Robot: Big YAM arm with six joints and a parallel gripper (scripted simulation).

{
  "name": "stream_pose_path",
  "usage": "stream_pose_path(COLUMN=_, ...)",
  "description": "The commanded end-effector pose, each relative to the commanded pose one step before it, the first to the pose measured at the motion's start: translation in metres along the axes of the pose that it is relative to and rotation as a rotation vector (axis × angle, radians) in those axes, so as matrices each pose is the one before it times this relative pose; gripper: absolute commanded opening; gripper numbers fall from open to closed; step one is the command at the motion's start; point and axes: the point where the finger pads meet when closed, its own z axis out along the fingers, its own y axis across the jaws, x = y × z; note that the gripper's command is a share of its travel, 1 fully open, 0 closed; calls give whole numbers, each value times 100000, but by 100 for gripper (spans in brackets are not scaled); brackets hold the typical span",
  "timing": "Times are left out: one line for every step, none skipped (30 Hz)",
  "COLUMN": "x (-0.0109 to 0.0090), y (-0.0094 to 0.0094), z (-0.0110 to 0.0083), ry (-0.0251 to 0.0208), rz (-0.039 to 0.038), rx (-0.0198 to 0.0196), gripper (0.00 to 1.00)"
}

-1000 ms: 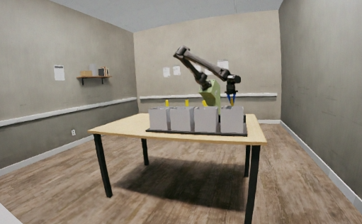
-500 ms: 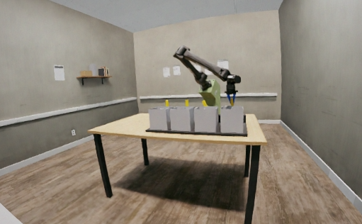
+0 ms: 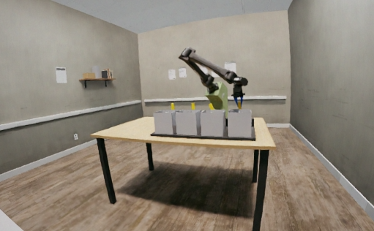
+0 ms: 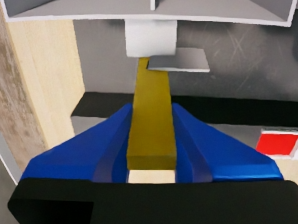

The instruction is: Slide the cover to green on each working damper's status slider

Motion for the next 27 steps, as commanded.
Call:
stream_pose_path(x=-662, y=-737, z=48, ry=-666, rz=1584, rx=-1167, gripper=17)
stream_pose_path(x=0, y=0, z=0, ry=0, rz=0, rx=0, gripper=17)
stream_pose_path(x=-1, y=-57, z=-1, ry=-11, rz=-3, rx=-571, gripper=17)
stream_pose_path(x=-1, y=-60, z=-2, ry=-20, rz=-5, rx=-612, gripper=17)
stream_pose_path(x=-2, y=-64, z=-4, ry=-30, rz=-9, rx=-651, gripper=17)
stream_pose_path(x=0, y=-72, z=1, ry=-2, rz=0, rx=-719, gripper=17)
stream_pose_path(x=-1, y=-75, z=-1, ry=-15, rz=-4, rx=-755, gripper=17)
stream_pose_path(x=-2, y=-77, z=-3, ry=-29, rz=-9, rx=-787, gripper=17)
stream_pose_path(x=-1, y=-82, z=-1, ry=-17, rz=-5, rx=-830, gripper=17)
stream_pose_path(x=-1, y=-86, z=-1, ry=-13, rz=-4, rx=-866, gripper=17)
stream_pose_path(x=-2, y=-88, z=-4, ry=-31, rz=-10, rx=-888, gripper=17)
stream_pose_path(x=-1, y=-90, z=-2, ry=-19, rz=-6, rx=-905, gripper=17)
stream_pose_path(x=-1, y=-92, z=-1, ry=-16, rz=-5, rx=-919, gripper=17)
stream_pose_path(x=-3, y=-91, z=-4, ry=-35, rz=-12, rx=-928, gripper=17)
stream_pose_path(x=-1, y=-90, z=-1, ry=-14, rz=-5, rx=-905, gripper=17)
stream_pose_path(x=-1, y=-89, z=-2, ry=-18, rz=-7, rx=-895, gripper=17)
stream_pose_path(x=-3, y=-88, z=-4, ry=-36, rz=-13, rx=-890, gripper=17)
stream_pose_path(x=0, y=0, z=0, ry=0, rz=0, rx=0, gripper=17)
stream_pose_path(x=0, y=0, z=0, ry=0, rz=0, rx=0, gripper=17)
stream_pose_path(x=-1, y=-86, z=0, ry=-11, rz=-4, rx=-854, gripper=17)
stream_pose_path(x=-1, y=-83, z=-1, ry=-17, rz=-7, rx=-835, gripper=17)
stream_pose_path(x=-2, y=-81, z=-4, ry=-32, rz=-12, rx=-818, gripper=17)
stream_pose_path(x=-1, y=-78, z=-1, ry=-14, rz=-6, rx=-777, gripper=17)
stream_pose_path(x=-1, y=-75, z=-1, ry=-12, rz=-5, rx=-744, gripper=17)
stream_pose_path(x=-2, y=-71, z=-3, ry=-23, rz=-9, rx=-716, gripper=17)
stream_pose_path(x=-2, y=-68, z=-4, ry=-28, rz=-11, rx=-682, gripper=17)
stream_pose_path(x=0, y=-64, z=1, ry=-3, rz=-2, rx=-628, gripper=17)
